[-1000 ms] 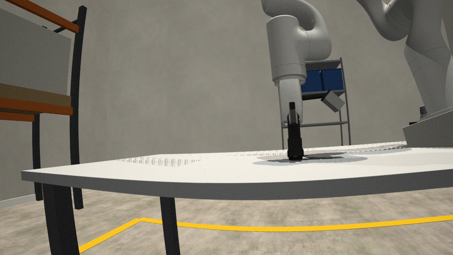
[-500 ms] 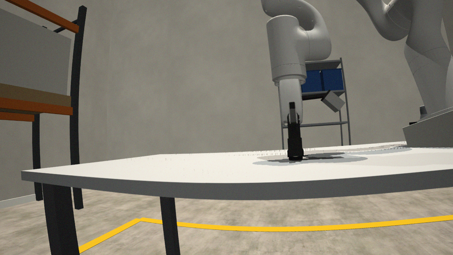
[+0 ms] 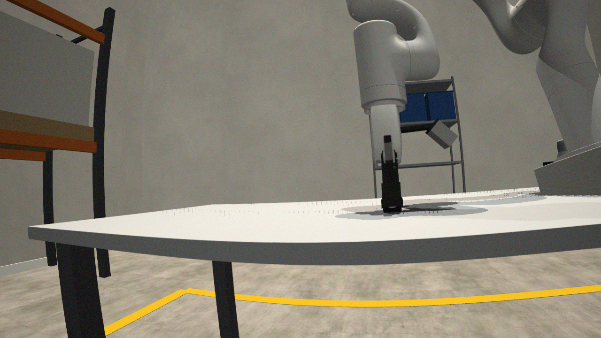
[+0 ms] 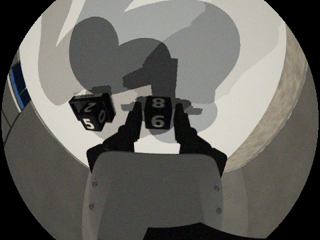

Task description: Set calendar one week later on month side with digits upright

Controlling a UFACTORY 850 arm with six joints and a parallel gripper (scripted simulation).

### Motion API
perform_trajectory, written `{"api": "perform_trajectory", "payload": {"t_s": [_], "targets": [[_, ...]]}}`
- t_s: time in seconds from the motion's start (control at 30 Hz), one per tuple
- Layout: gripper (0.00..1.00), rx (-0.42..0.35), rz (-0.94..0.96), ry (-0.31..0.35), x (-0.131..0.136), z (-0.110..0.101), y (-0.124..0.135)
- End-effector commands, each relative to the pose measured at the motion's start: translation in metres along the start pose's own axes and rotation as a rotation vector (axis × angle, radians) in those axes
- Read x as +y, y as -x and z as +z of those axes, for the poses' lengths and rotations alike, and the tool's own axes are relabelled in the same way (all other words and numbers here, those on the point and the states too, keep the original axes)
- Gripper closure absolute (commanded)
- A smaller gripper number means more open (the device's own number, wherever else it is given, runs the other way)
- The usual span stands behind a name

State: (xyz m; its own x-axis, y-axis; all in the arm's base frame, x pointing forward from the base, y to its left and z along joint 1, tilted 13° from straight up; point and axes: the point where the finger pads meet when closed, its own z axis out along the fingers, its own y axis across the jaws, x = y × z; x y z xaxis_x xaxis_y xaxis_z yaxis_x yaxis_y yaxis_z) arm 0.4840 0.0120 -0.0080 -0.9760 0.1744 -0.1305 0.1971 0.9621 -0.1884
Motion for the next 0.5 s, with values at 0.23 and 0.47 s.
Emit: {"api": "perform_trajectory", "payload": {"t_s": [0.23, 0.47], "targets": [[0.51, -0.001, 0.0, 0.0, 0.0, -0.01, 0.001], [0.51, -0.001, 0.0, 0.0, 0.0, -0.036, 0.001]]}}
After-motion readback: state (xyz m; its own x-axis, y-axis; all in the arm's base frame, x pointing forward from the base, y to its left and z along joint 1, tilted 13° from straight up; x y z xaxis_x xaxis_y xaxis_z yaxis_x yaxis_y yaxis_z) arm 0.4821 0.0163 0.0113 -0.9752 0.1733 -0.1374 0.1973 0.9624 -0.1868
